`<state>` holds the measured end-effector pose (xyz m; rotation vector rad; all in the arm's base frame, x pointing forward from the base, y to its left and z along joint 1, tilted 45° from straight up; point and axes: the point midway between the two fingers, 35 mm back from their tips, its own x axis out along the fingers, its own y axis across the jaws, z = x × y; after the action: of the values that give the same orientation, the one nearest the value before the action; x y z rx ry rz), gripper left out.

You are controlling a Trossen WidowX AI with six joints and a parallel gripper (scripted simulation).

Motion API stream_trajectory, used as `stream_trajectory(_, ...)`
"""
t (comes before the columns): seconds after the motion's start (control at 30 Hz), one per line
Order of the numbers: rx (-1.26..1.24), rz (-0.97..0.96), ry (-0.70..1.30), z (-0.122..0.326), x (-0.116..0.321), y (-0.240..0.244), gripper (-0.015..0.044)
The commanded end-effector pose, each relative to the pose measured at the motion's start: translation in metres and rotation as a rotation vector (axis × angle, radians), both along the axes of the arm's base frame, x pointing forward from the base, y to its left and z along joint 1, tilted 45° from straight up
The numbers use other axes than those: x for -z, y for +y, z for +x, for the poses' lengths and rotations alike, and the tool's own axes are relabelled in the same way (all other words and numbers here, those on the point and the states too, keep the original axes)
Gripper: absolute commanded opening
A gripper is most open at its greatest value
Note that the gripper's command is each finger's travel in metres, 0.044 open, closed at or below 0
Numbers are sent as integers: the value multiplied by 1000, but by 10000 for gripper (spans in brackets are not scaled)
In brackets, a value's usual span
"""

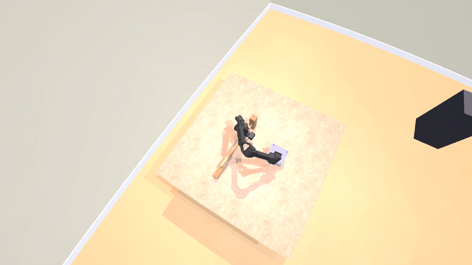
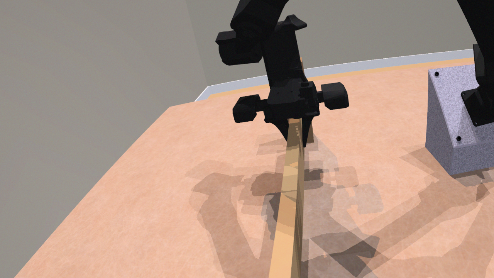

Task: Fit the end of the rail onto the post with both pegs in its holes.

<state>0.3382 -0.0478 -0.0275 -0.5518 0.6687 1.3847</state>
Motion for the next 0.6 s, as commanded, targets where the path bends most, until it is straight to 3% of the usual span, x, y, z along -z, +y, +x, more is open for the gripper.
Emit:
stream_trajectory(0.0, 10, -1, -6, 0, 1, -6, 0)
stream_trajectory(0.57, 10, -2, -6, -1, 4, -9, 0)
